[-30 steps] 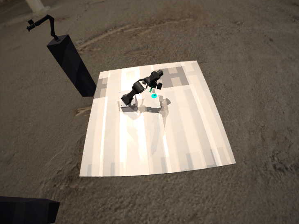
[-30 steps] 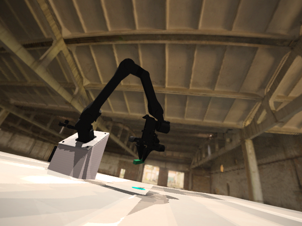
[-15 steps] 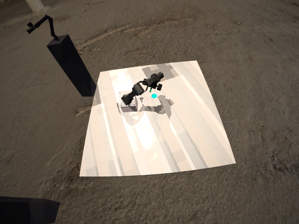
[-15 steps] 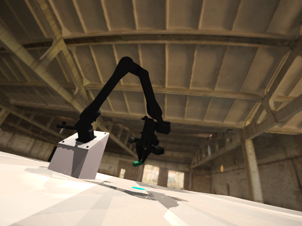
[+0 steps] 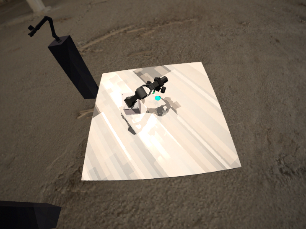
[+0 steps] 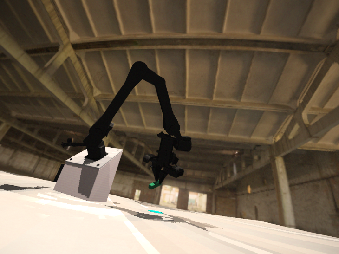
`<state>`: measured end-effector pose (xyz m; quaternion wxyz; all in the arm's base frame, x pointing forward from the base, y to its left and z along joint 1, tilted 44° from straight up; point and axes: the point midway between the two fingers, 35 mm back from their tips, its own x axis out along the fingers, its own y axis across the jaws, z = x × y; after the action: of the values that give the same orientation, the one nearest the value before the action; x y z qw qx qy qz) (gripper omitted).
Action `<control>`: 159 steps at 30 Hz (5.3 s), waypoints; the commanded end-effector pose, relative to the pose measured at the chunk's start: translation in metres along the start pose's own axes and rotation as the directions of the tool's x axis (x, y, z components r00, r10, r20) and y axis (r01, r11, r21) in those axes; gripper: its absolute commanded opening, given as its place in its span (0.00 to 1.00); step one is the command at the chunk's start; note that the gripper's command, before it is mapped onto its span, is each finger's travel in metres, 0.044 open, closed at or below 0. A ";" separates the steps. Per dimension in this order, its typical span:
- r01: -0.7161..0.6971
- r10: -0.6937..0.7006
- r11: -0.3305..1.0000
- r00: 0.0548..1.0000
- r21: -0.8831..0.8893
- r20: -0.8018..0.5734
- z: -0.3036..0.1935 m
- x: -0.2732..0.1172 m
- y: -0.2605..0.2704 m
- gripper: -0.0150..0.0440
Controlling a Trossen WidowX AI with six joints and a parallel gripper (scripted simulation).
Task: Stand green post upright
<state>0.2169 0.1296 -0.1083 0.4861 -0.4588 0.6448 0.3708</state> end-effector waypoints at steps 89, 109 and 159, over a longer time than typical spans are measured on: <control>0.045 0.030 0.993 0.782 -0.105 0.623 -0.009 -0.012 -0.005 0.29; 0.129 -0.006 0.985 0.688 -0.114 0.726 -0.014 -0.023 -0.006 0.29; 0.311 -0.080 0.946 0.508 -0.096 0.857 -0.026 -0.046 -0.003 0.29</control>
<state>0.2169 0.1148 -0.0573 0.7167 -0.3462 0.2264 0.5615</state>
